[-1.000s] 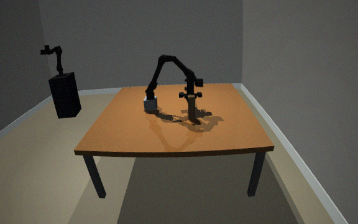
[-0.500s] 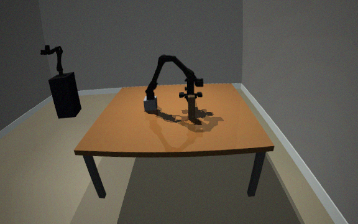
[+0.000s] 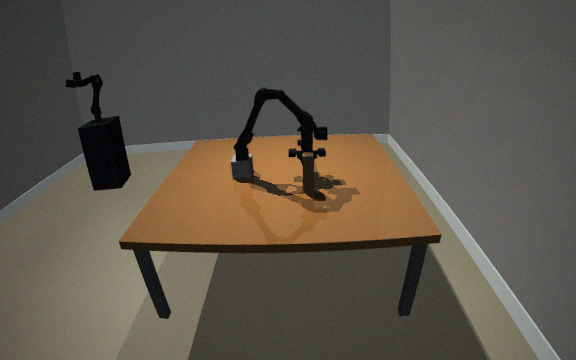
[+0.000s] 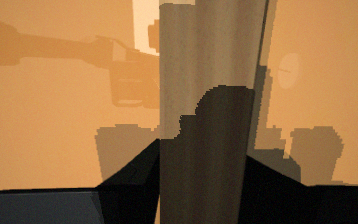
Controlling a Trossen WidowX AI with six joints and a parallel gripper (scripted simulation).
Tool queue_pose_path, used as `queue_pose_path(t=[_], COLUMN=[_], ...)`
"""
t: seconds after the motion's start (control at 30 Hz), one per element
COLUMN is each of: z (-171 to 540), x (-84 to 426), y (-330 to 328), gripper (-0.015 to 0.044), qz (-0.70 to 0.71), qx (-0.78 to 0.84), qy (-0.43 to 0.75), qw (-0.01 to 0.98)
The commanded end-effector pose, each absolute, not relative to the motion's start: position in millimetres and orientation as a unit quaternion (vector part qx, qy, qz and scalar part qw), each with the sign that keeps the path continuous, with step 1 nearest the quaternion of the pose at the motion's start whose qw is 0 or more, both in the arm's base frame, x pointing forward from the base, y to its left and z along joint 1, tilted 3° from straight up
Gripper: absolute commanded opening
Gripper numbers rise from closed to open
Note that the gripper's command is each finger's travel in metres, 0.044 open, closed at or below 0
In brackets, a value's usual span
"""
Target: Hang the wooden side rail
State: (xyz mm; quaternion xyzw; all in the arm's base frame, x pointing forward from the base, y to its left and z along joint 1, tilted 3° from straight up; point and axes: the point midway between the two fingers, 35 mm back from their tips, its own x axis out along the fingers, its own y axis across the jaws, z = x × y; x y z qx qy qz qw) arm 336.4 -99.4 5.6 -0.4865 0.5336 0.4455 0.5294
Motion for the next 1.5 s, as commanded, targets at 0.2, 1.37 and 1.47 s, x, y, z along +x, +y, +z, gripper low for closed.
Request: queue_pose_path(t=[0.2, 1.37, 1.47], z=[7.6, 9.0, 9.4], x=[340.7, 336.8, 337.1], y=[-102.5, -105.9, -106.2], gripper=[0.0, 0.0, 0.0], qz=[0.44, 0.44, 0.44], qx=[-0.49, -0.49, -0.49], qy=[0.532, 0.532, 0.532], qw=[0.533, 0.532, 0.532])
